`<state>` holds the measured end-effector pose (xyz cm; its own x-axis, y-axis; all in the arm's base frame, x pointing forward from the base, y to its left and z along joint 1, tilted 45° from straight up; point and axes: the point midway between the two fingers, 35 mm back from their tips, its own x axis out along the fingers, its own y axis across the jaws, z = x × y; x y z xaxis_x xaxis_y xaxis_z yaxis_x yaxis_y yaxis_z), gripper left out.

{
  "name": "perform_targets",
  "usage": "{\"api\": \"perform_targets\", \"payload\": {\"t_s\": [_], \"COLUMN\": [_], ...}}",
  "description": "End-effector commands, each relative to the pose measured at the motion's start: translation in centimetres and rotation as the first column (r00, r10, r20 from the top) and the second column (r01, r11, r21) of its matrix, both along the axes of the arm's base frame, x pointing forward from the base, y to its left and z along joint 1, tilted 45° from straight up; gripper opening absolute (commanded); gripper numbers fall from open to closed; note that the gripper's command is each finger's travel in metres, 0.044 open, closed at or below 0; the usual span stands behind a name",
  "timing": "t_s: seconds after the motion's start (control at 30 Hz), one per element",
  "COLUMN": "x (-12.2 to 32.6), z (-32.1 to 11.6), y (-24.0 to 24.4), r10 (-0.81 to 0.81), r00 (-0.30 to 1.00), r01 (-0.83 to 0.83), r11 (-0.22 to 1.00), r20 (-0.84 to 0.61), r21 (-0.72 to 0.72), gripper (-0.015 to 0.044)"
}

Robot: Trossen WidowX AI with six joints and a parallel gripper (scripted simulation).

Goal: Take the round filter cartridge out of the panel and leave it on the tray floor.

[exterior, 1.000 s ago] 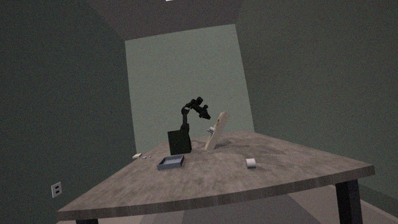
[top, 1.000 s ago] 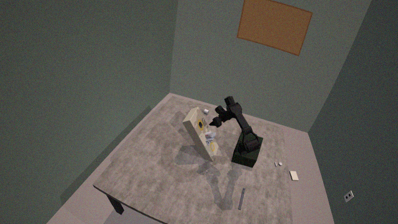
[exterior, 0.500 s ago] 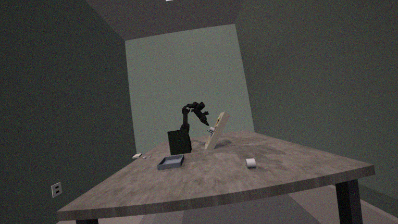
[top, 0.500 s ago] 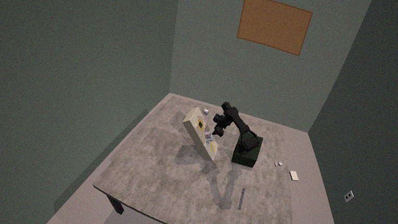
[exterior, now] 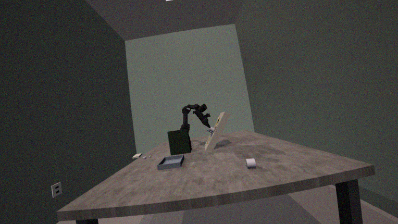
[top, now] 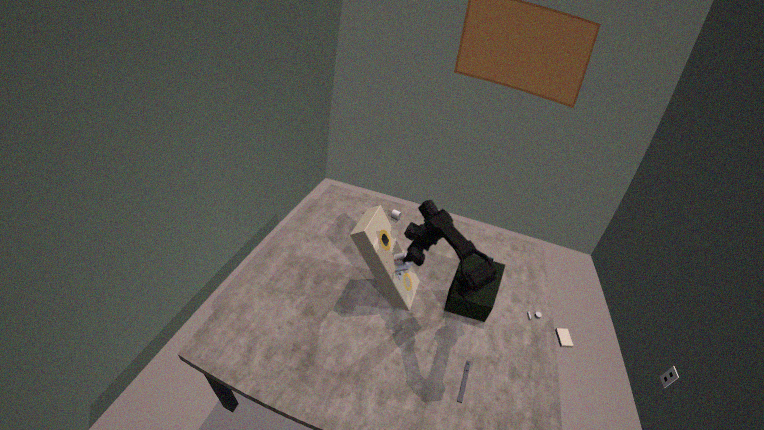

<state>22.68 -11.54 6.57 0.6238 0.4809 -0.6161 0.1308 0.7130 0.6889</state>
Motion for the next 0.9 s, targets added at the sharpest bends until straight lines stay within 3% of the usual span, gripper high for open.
{"api": "perform_targets", "payload": {"t_s": [0.0,0.4,0.47,0.8,0.87], "x": [0.35,1.27,1.17,1.17,1.17], "z": [-0.53,-1.35,-1.16,-1.16,-1.16], "y": [0.55,1.43,1.1,1.1,1.1], "r10": [0.002,0.002,0.002,0.002,0.002], "r00": [1.0,1.0,1.0,1.0,1.0], "r01": [-0.002,-0.002,-0.002,-0.002,-0.002], "r11": [1.0,1.0,1.0,1.0,1.0], "r20": [-0.005,-0.001,-0.001,-0.001,-0.001], "r21": [0.007,0.01,0.0,0.0,0.0], "gripper": [0.0305,0.0305,0.0252,0.0186,0.0133]}}
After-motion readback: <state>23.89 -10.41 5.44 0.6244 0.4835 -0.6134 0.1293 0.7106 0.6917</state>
